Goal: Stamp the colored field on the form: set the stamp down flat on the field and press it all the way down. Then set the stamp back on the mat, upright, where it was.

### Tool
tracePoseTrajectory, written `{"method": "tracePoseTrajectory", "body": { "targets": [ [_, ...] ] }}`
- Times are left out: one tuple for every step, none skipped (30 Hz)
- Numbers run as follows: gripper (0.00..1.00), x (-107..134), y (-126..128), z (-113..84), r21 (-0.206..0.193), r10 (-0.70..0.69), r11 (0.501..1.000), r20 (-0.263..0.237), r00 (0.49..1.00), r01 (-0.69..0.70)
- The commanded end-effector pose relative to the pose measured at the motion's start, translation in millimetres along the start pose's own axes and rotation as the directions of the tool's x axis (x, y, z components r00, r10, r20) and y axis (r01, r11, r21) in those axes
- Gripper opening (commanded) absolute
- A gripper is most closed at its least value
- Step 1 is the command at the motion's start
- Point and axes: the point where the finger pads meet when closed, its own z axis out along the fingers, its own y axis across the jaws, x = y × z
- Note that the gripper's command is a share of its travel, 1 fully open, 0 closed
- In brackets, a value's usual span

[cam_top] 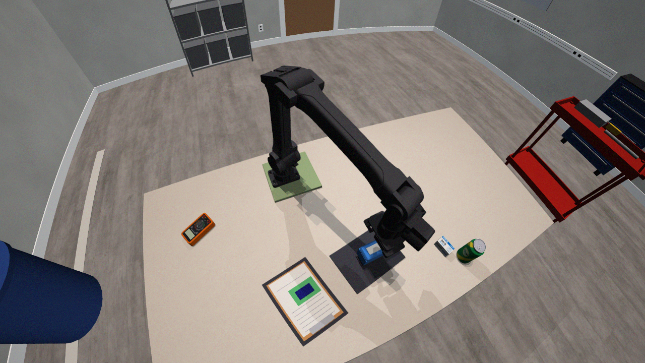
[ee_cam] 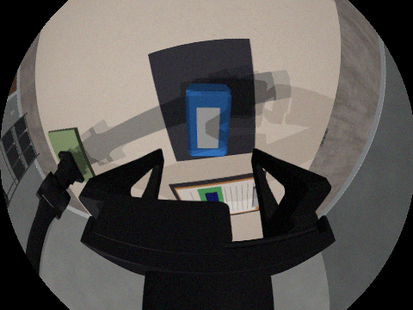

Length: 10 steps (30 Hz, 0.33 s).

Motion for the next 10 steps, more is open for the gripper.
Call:
{"method": "tracePoseTrajectory", "body": {
  "targets": [
    [0.86,-3.2,-1.6,-10.9,0.027,0.008,1.0,0.009,1.0,-0.009],
    [0.86,-3.2,-1.6,-9.4,0.024,0.008,1.0,0.008,1.0,-0.009],
    [0.86,-3.2,-1.6,-9.4,0.024,0.008,1.0,0.008,1.0,-0.009],
    [0.86,-3.2,-1.6,-9.4,0.024,0.008,1.0,0.008,1.0,-0.009],
    [0.86,-3.2,-1.6,-9.4,0.024,0.008,1.0,0.008,1.0,-0.009],
    [0.86,-3.2,-1.6,-9.4,0.024,0.008,1.0,0.008,1.0,-0.009],
    [0.86,-3.2,-1.6,-9.4,0.024,0.008,1.0,0.008,1.0,-0.009],
    [0.86,-3.2,-1.6,-9.4,0.024,0.008,1.0,0.008,1.0,-0.009],
    [0.86,-3.2,-1.6,-9.4,0.024,0.008,1.0,0.008,1.0,-0.009],
    [0.86,-3.2,-1.6,-9.4,0.024,0.008,1.0,0.008,1.0,-0.009]
  ]
}}
